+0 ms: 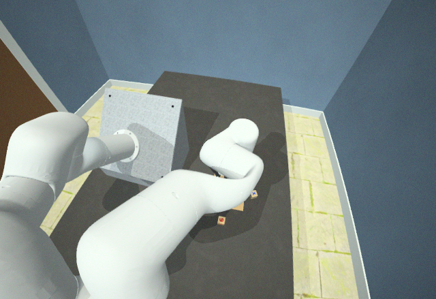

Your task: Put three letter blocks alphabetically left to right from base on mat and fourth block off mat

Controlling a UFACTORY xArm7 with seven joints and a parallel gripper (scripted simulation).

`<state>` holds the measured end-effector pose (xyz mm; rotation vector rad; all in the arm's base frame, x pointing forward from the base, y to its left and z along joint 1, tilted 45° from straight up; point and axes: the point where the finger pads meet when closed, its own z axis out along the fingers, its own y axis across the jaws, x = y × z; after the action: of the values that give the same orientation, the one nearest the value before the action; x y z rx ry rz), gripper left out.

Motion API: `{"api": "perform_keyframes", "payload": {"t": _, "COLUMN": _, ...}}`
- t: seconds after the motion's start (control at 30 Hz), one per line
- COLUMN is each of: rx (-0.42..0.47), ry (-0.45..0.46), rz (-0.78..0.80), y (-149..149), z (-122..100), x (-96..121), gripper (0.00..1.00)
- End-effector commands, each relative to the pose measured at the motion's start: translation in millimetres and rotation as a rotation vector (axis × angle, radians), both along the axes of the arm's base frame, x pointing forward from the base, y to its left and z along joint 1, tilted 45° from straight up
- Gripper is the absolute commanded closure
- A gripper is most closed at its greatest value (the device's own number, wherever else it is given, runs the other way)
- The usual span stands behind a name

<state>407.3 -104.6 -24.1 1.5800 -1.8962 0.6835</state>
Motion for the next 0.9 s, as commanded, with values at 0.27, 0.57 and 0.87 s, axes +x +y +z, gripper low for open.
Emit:
{"api": "perform_keyframes", "payload": {"t": 0.27, "rx": 0.002, "ry": -0.003, "rz": 0.004, "y": 2.2, "z": 1.1, "x": 1.6, "gripper": 0.00}}
{"api": "perform_keyframes", "payload": {"t": 0.57, "rx": 0.000, "ry": -0.015, "rz": -0.009, "y": 2.1, "z": 1.0, "x": 2.3, "gripper": 0.00}}
{"api": "perform_keyframes", "payload": {"t": 0.87, "rx": -0.018, "ry": -0.156, "rz": -0.154, "y": 0.9, "z": -0.3, "x": 10.1, "gripper": 0.00}}
